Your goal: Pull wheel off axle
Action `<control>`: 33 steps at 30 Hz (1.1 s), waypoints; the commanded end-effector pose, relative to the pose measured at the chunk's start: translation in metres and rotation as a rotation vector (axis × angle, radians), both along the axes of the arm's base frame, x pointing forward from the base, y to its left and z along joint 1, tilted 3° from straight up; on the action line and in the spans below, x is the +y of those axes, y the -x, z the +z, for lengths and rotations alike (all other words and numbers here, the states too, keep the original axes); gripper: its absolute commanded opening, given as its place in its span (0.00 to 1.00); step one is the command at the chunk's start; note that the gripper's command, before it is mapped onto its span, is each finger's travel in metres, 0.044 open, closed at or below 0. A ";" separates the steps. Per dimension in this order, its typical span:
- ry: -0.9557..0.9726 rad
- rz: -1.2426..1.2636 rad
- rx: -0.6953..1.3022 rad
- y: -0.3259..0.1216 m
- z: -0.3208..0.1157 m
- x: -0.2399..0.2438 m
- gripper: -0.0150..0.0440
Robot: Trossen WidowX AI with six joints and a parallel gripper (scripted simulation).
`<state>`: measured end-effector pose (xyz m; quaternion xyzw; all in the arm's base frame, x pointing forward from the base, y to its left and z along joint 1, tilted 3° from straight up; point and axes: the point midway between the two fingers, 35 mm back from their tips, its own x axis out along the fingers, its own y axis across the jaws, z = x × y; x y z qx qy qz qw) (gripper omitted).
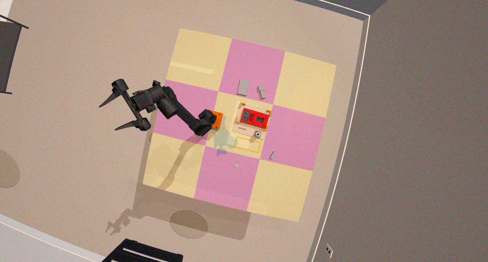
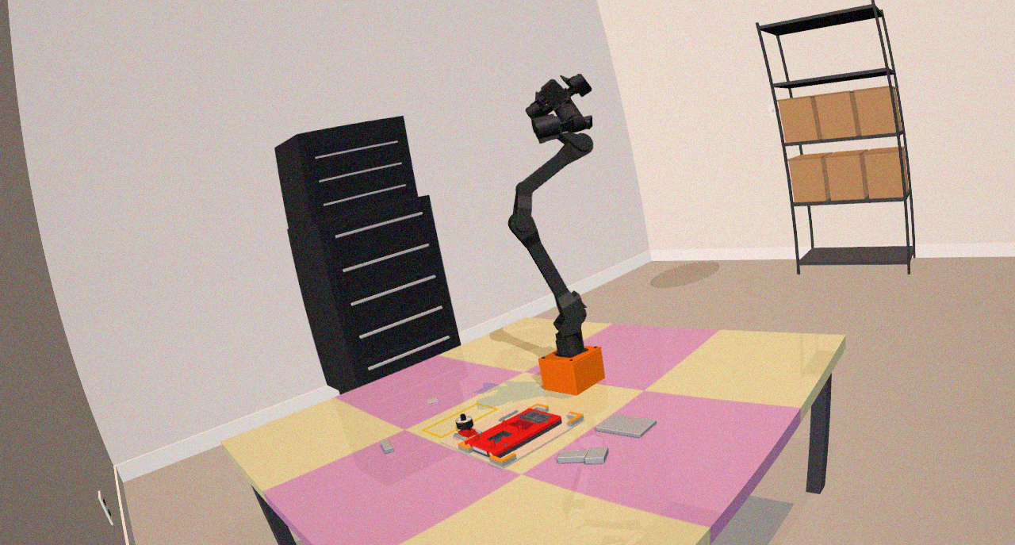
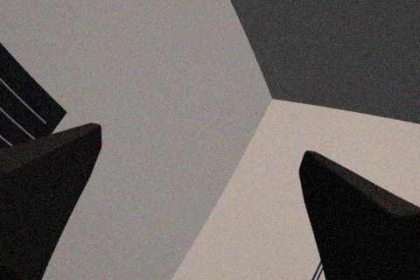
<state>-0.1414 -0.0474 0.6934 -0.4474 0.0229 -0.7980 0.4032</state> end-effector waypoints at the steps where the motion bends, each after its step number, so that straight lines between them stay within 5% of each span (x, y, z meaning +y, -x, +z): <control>1: 0.003 -0.005 -0.002 0.001 0.000 0.001 0.89; 4: 0.038 -0.072 -0.029 0.016 0.000 0.018 0.76; 20: 0.275 -0.464 -0.208 0.072 -0.020 0.145 0.76; 33: 0.480 -0.749 -0.274 0.065 -0.048 0.247 0.76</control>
